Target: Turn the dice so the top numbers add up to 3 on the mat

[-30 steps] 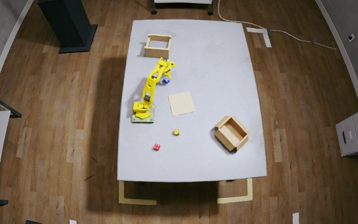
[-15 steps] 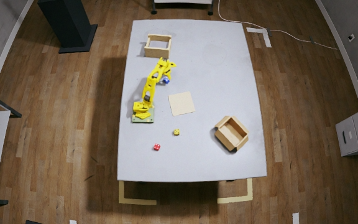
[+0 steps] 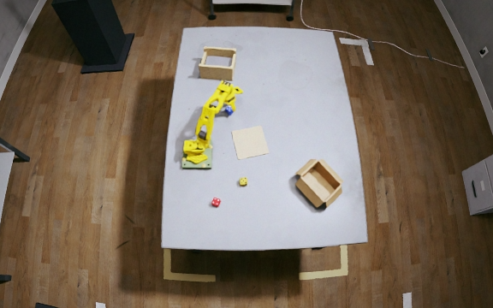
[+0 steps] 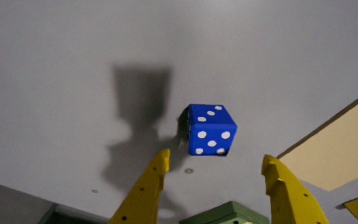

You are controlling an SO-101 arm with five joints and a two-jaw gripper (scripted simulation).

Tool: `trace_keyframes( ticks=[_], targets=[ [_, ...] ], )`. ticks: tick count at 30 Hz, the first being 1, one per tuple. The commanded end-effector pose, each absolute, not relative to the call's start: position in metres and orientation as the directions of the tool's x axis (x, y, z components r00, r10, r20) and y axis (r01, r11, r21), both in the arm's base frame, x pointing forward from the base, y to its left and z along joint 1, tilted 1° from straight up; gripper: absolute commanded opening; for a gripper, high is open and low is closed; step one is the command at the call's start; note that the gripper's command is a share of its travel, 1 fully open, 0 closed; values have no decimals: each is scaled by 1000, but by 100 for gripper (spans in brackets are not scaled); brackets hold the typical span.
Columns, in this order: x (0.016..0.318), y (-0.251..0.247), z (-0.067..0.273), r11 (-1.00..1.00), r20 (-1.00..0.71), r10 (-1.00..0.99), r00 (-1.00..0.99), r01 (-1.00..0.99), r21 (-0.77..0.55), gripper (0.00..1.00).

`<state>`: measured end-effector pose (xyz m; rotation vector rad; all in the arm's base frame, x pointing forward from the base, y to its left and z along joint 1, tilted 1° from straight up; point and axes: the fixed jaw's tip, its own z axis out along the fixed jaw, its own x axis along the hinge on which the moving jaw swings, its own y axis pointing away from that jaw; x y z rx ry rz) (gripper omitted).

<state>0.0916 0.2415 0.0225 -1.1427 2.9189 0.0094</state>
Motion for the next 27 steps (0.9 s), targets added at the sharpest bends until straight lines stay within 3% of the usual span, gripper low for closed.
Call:
trace_keyframes(
  ticks=[1,27],
  targets=[
    [89,240,10,737,10,-676,-737,-676,-5,35],
    [89,239,-9,737,10,-676,-737,-676,-5,35]
  ],
)
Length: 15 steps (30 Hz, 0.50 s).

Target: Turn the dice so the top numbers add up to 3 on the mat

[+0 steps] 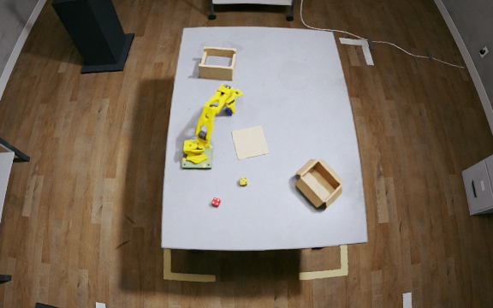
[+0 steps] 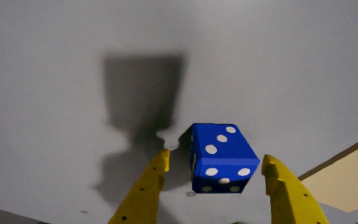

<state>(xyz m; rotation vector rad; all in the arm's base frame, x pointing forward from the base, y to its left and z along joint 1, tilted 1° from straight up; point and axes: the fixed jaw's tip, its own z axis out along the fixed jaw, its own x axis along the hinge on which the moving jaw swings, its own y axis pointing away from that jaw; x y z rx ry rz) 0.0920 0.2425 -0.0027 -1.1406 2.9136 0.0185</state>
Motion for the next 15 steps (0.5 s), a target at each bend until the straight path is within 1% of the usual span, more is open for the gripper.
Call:
trace_keyframes(
  ticks=[1,15],
  targets=[
    [89,239,-9,737,10,-676,-737,-676,-5,35],
    [91,237,-9,737,10,-676,-737,-676,-5,31]
  ],
)
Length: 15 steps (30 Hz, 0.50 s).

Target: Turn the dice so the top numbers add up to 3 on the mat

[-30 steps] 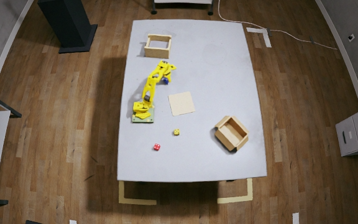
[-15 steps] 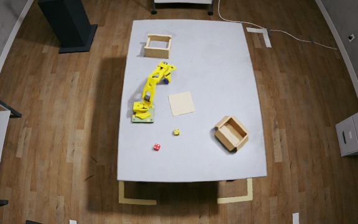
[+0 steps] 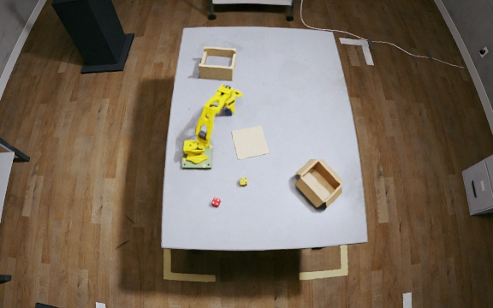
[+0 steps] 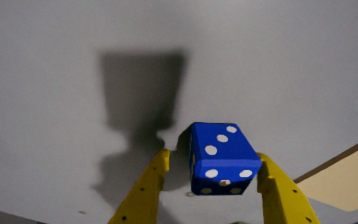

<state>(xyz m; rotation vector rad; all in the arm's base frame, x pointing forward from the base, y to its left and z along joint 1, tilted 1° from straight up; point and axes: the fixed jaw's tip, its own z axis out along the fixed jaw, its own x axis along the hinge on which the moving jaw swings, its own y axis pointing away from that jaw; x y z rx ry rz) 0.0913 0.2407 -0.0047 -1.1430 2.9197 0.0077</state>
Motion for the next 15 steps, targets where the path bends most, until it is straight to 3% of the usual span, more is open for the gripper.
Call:
trace_keyframes(
  ticks=[1,15],
  targets=[
    [91,237,-9,737,10,-676,-737,-676,-5,31],
    [95,233,-9,737,9,-676,-737,-676,-4,21]
  ],
)
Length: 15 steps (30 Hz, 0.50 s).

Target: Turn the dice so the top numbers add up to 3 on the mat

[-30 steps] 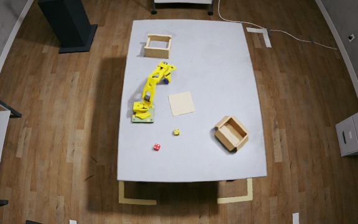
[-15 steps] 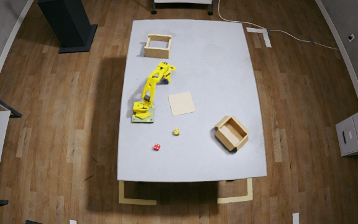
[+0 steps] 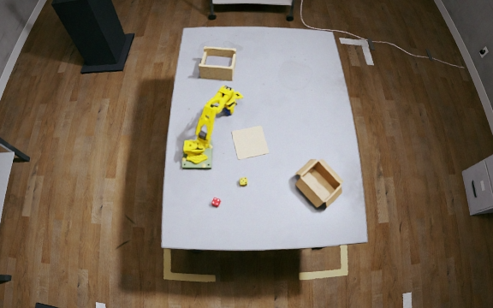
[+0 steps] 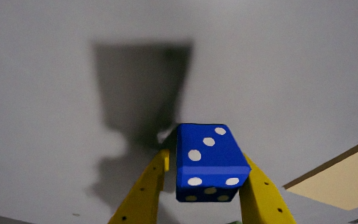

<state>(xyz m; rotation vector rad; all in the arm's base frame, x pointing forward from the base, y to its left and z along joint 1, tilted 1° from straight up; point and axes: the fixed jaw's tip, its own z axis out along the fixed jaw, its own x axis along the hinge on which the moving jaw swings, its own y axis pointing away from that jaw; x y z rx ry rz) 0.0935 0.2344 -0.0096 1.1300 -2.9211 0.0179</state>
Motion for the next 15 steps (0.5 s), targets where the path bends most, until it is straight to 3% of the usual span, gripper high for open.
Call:
trace_keyframes(
  ticks=[1,15],
  targets=[
    [95,232,-9,737,9,-676,-737,-676,-4,20],
    [97,231,-9,737,9,-676,-737,-676,-4,16]
  ],
)
